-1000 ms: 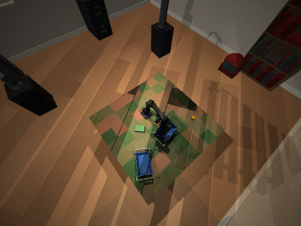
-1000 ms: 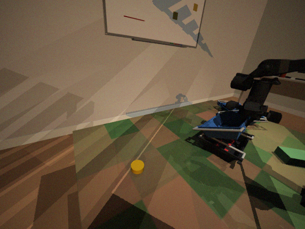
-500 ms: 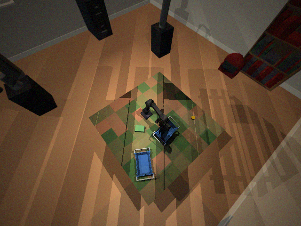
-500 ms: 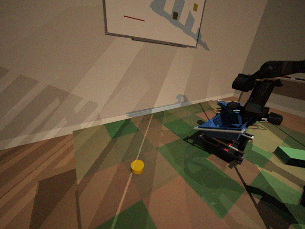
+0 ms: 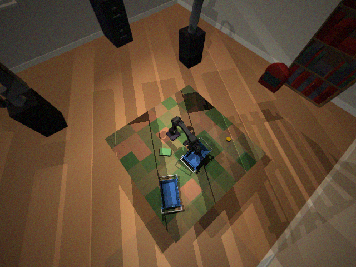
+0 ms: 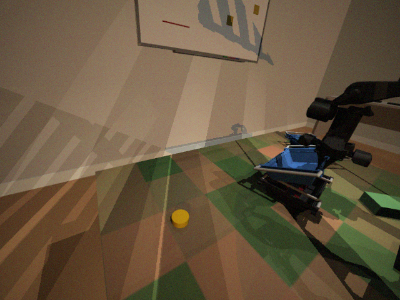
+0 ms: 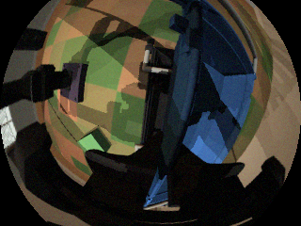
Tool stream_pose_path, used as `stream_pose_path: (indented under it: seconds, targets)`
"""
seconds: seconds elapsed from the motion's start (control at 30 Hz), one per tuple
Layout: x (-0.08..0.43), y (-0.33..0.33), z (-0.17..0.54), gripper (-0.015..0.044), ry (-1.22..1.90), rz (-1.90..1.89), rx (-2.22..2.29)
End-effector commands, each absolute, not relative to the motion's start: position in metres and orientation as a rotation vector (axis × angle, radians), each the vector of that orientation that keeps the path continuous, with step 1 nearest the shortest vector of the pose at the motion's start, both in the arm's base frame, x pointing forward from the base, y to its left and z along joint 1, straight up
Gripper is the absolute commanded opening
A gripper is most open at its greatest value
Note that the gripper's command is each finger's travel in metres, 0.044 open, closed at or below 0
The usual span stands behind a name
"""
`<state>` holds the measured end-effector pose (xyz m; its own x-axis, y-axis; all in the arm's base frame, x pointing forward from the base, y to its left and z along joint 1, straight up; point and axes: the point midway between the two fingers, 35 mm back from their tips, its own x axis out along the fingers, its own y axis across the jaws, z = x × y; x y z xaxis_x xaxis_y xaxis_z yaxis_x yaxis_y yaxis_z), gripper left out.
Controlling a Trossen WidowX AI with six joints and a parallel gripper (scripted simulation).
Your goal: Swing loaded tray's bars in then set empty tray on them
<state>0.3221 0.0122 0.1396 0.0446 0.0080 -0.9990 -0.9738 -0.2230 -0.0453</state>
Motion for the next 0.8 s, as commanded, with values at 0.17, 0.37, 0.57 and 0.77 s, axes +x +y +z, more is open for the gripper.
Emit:
stream_pose_path:
  seconds: [0.17, 0.37, 0.57, 0.77]
  targets:
    - [0.314, 0.01, 0.131, 0.0, 1.073, 1.354, -1.389]
    - [0.314, 0.01, 0.13, 0.0, 1.073, 1.354, -1.388]
    - [0.311, 0.009, 0.124, 0.0, 1.073, 1.355, -1.388]
    - [0.311, 0.009, 0.124, 0.0, 1.073, 1.355, -1.388]
